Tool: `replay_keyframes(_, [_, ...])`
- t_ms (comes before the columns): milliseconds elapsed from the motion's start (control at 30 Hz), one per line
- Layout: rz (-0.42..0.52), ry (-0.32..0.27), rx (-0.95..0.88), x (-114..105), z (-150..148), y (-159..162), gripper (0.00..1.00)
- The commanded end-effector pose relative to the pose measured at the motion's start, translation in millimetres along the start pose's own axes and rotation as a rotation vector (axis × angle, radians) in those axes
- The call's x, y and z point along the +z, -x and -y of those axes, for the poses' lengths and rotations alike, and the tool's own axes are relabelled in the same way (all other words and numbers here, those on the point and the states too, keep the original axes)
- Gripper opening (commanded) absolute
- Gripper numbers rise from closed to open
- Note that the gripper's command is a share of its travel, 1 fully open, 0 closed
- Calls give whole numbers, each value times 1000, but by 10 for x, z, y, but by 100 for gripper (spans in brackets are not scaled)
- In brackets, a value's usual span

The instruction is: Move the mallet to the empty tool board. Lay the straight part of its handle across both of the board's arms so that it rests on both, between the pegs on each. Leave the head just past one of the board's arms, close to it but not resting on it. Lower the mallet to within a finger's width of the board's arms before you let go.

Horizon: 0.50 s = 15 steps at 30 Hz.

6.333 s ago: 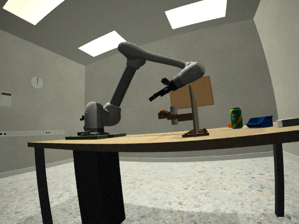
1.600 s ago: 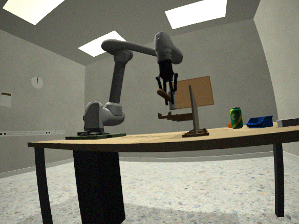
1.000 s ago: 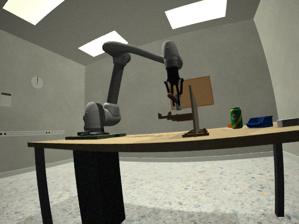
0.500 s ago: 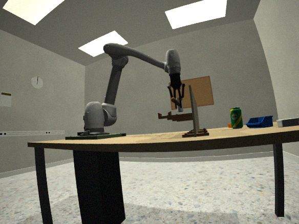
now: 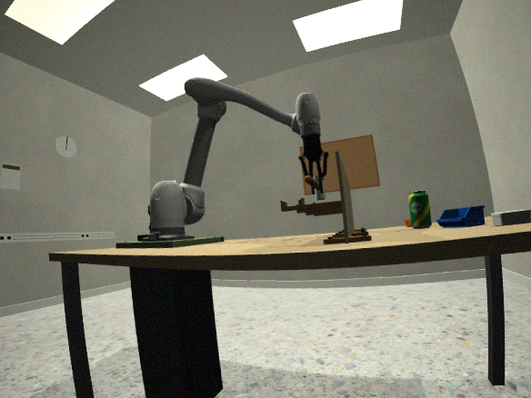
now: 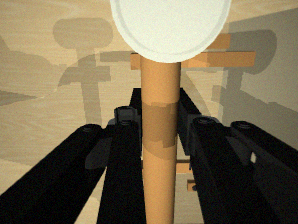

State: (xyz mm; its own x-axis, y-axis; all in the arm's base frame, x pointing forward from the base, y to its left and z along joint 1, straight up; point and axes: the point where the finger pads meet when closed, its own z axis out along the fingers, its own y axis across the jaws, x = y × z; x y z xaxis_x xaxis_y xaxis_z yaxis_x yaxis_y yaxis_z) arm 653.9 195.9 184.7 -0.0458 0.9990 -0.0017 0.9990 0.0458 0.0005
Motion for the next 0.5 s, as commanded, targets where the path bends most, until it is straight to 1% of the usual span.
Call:
replay_keyframes(0, [-1,1,1,9,-5,-3,10])
replay_keyframes(67, [-1,1,1,112,-4,-3,10])
replay_keyframes(233, [-1,1,1,617,3,-2,10])
replay_keyframes(300, [-1,1,1,763,5,-2,10])
replay_keyframes(367, [-1,1,1,825,7,-1,10])
replay_keyframes(467, [-1,1,1,830,7,-1,10])
